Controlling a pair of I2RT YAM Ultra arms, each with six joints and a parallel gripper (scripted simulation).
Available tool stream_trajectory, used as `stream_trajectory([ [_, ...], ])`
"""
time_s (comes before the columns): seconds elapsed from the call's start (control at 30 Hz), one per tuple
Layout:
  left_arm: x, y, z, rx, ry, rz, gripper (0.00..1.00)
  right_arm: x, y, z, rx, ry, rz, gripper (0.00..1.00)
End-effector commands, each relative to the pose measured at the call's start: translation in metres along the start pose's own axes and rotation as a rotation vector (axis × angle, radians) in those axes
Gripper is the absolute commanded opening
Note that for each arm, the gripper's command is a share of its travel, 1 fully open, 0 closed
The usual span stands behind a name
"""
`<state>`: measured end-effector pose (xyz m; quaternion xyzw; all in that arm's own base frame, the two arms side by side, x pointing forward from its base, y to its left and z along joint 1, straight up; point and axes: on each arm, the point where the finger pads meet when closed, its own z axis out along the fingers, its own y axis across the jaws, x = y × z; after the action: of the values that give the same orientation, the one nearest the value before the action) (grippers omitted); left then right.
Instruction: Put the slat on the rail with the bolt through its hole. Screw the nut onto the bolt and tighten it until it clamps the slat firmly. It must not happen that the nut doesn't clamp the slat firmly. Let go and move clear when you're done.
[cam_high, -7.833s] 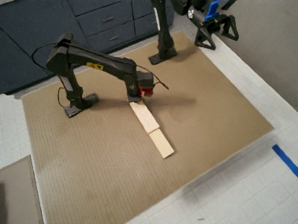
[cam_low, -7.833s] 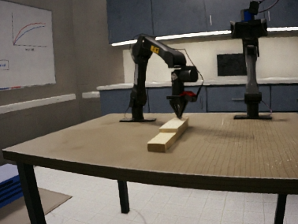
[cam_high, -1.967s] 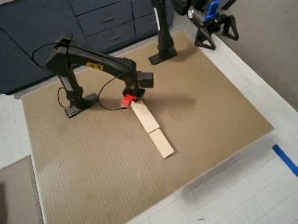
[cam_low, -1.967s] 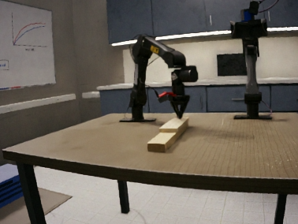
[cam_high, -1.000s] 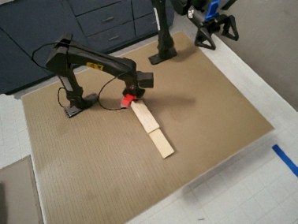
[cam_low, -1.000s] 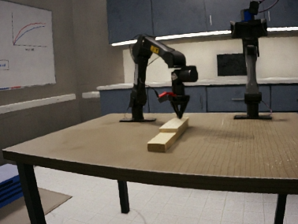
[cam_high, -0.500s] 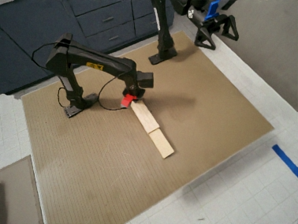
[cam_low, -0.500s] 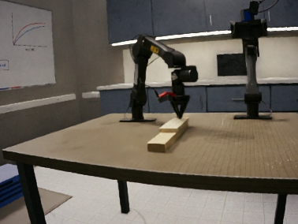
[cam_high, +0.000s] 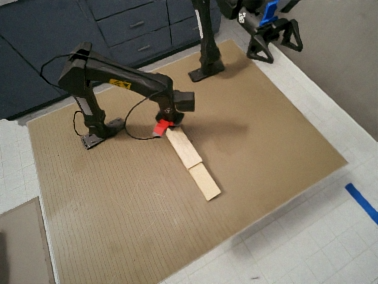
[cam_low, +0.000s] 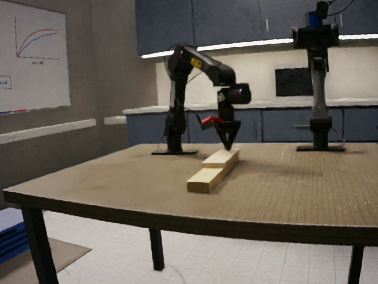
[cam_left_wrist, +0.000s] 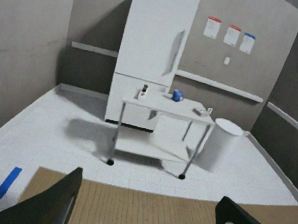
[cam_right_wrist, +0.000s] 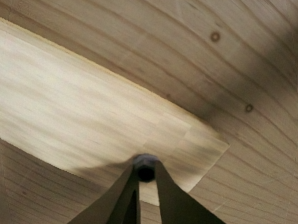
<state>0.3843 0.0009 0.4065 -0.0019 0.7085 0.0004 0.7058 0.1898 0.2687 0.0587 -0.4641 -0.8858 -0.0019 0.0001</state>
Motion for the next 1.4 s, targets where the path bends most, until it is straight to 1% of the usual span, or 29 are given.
stream_trajectory([
  [0.0, -0.0046, 0.0000, -0.0010, 0.000, -0.012, 0.000, 1.00, -0.0003, 0.0003, -0.0035, -0.007, 0.002, 0.001, 0.12],
  [1.37, -0.0046, 0.0000, -0.0010, 0.000, -0.012, 0.000, 1.00, -0.0003, 0.0003, -0.0083, -0.007, 0.002, 0.001, 0.12],
])
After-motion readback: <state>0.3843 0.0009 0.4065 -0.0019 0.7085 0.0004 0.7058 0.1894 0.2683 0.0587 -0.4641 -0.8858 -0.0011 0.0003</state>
